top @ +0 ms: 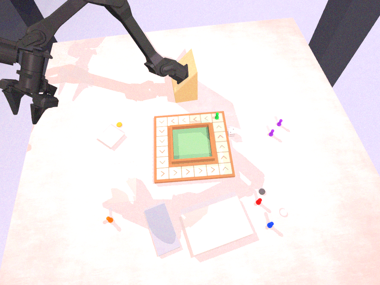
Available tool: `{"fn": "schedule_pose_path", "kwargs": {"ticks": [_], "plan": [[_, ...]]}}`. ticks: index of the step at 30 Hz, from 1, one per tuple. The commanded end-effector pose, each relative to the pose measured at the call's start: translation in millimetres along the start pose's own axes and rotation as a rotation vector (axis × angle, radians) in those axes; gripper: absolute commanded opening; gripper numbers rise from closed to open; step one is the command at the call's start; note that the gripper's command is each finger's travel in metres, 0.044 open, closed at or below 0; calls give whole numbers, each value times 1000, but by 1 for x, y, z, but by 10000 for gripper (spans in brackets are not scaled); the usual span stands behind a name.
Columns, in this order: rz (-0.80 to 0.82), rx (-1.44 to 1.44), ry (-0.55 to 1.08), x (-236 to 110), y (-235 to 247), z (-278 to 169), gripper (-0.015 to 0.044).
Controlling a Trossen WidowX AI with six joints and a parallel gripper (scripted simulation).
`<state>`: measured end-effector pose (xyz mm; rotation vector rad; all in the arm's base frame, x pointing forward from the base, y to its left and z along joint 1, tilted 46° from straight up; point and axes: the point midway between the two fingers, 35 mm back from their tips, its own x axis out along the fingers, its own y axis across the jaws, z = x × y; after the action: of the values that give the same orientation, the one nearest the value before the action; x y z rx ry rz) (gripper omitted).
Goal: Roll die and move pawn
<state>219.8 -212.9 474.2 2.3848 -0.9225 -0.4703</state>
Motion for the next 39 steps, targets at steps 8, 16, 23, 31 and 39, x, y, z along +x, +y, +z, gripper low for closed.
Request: {"fn": "schedule_pose_path", "kwargs": {"ticks": [8,16,23,31,39], "plan": [[-178,-139,-64,44,-67,12,275],[-431,-362,-65,71,-165,17,275],[-664,-672,-94,79,-270,40,275],[-962,-1152,-60,44,-405,83,275],[-1236,-1772,53,-29,-510,152,275]]}}
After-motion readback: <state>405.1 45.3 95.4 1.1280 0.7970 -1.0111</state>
